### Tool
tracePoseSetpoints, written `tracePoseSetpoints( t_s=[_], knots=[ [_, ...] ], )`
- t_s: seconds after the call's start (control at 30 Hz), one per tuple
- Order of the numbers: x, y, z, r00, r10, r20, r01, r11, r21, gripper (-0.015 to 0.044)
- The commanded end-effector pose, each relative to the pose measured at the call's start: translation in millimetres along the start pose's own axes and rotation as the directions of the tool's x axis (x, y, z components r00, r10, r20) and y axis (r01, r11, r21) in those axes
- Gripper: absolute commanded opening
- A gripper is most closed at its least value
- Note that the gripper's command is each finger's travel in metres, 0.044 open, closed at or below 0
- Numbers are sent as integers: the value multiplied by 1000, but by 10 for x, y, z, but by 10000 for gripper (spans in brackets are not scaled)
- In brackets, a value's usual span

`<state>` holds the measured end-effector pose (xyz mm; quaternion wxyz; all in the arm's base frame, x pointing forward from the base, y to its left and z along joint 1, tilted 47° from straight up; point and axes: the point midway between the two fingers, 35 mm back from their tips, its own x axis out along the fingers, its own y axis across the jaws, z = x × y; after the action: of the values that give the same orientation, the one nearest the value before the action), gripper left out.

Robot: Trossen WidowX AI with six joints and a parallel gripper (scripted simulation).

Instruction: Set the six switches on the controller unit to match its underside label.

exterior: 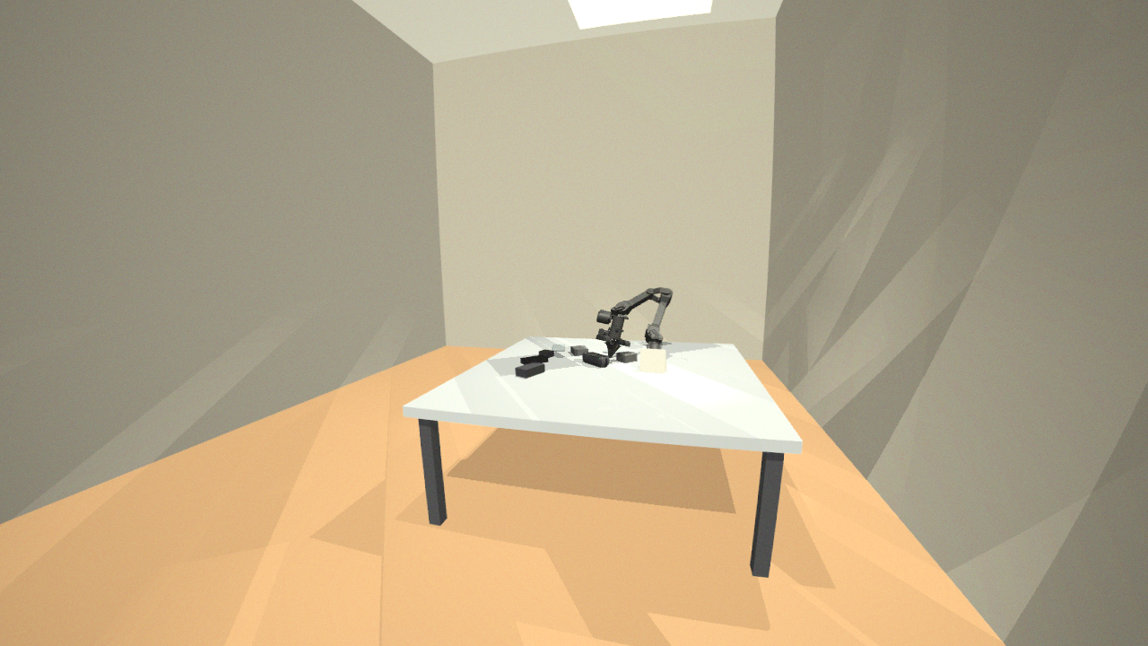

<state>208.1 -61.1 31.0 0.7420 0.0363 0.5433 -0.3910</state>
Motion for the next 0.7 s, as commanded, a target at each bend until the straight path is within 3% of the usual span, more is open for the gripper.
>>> tracePoseSetpoints(
  t_s=[0.0,0.67],
  knots=[
    [74,-21,-10,1000,-5,-2,5,1000,-10,0],
    [275,-95,-18,1000,-8,0,8,1000,-10,0]
  ],
)
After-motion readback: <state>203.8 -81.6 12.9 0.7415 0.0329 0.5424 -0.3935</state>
